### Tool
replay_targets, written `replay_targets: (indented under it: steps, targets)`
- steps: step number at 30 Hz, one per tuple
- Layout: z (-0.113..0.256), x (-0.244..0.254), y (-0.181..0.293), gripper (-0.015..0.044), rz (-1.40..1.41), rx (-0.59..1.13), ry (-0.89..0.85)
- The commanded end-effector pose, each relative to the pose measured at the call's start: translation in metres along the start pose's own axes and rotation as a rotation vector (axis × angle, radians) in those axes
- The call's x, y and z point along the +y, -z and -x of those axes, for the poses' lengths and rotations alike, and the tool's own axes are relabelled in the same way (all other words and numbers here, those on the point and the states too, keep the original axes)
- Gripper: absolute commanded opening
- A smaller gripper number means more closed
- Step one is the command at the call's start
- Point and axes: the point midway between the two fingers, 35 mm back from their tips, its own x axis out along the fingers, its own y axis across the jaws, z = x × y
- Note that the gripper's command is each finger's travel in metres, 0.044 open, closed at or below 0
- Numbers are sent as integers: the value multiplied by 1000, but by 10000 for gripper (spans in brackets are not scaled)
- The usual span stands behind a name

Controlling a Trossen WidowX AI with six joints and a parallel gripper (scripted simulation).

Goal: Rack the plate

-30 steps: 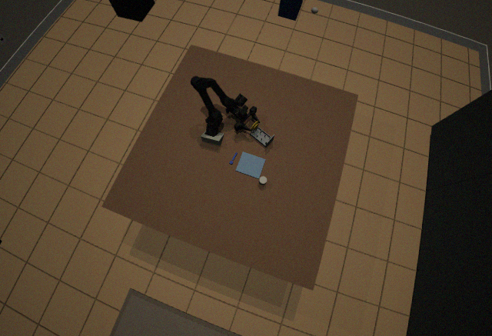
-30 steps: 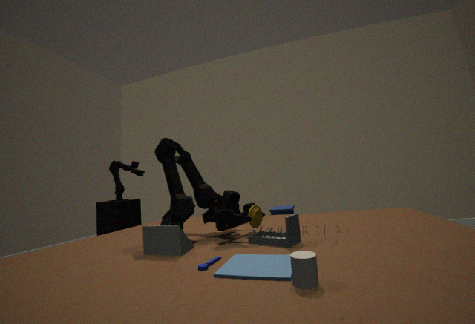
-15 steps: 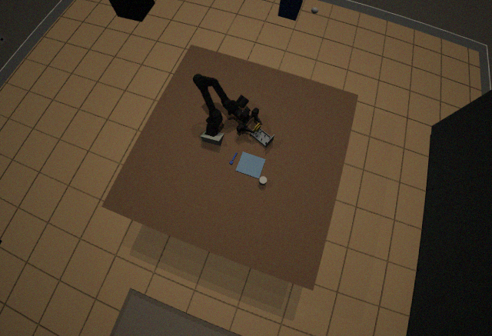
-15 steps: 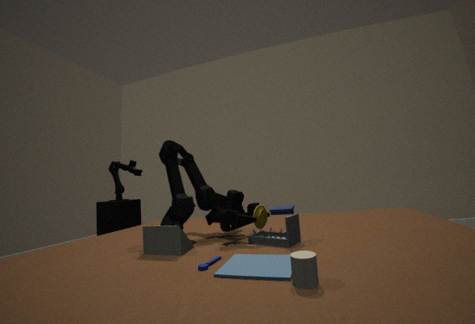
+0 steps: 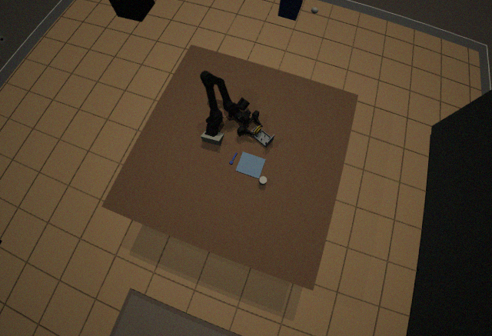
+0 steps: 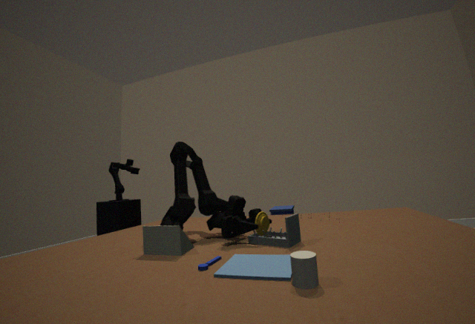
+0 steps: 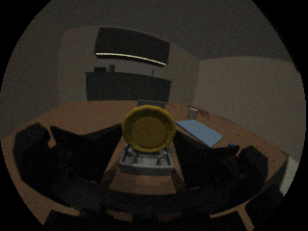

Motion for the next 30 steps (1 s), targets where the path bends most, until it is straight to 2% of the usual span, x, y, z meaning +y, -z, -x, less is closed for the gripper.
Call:
replay_targets:
  steps: [1, 8, 23, 30]
  targets:
    - [0, 1, -2, 0, 0, 0, -1]
    - [0, 1, -2, 0, 0, 0, -1]
    - [0, 0, -2, 394, -4, 0, -1]
    - [0, 0, -2, 400, -4, 0, -1]
